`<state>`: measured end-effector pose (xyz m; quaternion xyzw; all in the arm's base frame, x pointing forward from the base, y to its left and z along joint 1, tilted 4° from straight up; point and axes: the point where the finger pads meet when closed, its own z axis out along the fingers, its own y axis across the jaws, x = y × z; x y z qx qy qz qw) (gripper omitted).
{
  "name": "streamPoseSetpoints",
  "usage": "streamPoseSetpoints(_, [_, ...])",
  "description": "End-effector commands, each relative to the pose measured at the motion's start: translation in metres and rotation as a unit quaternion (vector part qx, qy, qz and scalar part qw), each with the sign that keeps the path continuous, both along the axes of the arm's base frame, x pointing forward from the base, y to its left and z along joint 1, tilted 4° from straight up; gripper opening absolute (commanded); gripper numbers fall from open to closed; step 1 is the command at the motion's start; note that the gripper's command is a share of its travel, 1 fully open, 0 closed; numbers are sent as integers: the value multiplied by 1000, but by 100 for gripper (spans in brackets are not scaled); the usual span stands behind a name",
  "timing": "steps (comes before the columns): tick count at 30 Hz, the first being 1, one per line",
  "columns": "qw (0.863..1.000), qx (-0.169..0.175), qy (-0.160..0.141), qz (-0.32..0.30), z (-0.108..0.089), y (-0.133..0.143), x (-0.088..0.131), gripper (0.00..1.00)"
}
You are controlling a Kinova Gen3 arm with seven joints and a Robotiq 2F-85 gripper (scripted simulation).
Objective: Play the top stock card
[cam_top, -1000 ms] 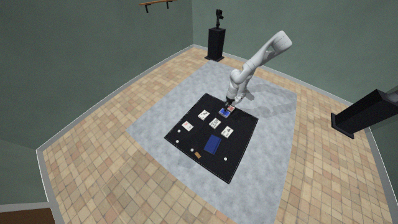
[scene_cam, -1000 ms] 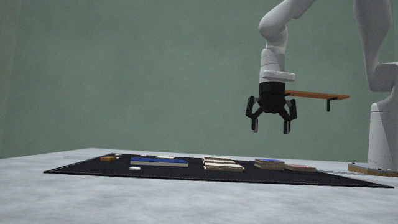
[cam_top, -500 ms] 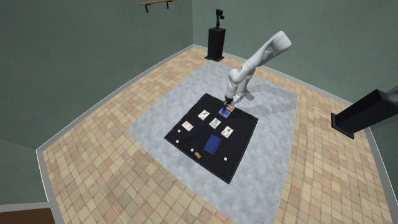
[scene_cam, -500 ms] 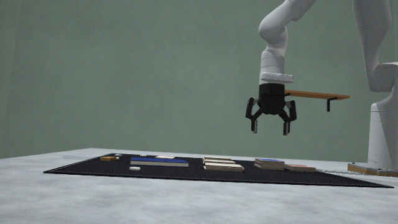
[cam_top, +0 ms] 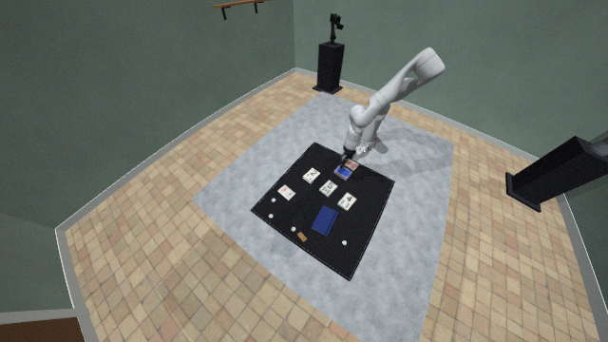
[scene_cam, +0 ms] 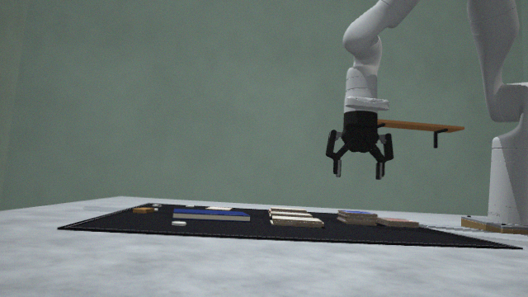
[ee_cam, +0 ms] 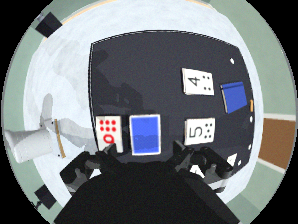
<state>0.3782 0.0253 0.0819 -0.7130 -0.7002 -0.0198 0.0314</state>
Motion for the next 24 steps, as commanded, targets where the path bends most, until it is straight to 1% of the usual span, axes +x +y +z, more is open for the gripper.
streamPoseSetpoints(1, [1000, 0, 0, -2, 0, 0, 0, 100])
streamPoseSetpoints(11, [1000, 0, 4, -25, -1, -1, -1, 100])
streamPoseSetpoints(21, [995, -2, 17, -93, -3, -2, -5, 100])
streamPoseSetpoints(23, [995, -2, 17, -93, -3, -2, -5, 100])
streamPoseSetpoints(24, [995, -3, 18, -103, -4, -2, -6, 100])
